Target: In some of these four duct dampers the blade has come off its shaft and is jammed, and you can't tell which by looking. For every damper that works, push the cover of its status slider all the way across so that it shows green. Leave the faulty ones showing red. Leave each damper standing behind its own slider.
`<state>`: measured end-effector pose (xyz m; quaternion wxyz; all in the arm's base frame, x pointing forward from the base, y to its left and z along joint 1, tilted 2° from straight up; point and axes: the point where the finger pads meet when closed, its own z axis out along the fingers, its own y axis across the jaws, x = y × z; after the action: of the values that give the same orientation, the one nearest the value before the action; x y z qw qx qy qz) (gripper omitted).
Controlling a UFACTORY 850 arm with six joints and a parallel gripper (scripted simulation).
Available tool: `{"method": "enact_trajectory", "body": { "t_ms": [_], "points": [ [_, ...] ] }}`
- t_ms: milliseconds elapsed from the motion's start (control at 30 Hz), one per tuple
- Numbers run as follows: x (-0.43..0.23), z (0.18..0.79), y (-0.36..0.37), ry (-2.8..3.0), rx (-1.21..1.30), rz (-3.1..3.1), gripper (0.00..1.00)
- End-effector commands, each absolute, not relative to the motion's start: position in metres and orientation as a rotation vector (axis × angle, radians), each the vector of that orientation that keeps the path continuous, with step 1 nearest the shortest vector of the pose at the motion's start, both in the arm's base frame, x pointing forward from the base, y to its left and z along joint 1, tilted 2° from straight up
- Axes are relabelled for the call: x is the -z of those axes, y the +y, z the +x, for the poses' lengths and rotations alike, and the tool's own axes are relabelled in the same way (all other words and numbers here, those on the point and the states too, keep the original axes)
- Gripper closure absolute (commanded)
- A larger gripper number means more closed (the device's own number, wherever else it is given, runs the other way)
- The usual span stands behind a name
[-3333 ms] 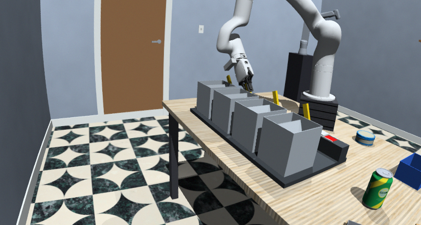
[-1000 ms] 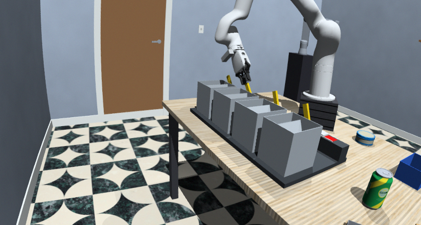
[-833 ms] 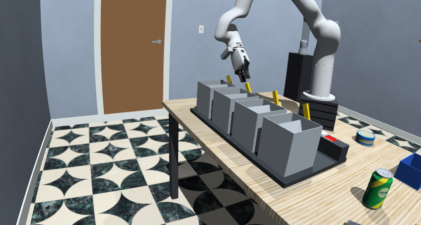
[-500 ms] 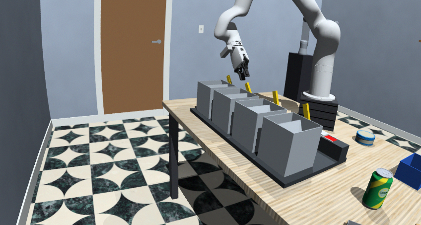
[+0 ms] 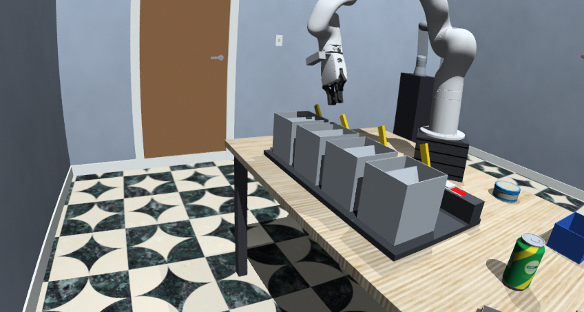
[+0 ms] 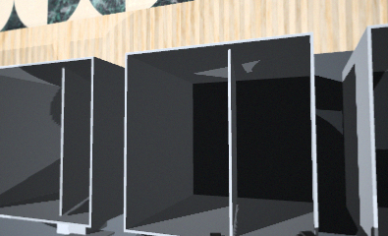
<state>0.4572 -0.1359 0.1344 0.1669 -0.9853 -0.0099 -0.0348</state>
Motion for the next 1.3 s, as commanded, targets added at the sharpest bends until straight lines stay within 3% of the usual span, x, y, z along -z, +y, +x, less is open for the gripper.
{"method": "enact_trajectory", "body": {
  "t_ms": [0,400,1267],
  "points": [
    [-0.140,0.473,-0.121,-0.018,0.062,-2.920,0.61],
    [-0.161,0.513,-0.082,-0.014,0.055,-3.167,0.61],
    [-0.162,0.515,-0.081,-0.013,0.057,-3.174,0.61]
  ]
}}
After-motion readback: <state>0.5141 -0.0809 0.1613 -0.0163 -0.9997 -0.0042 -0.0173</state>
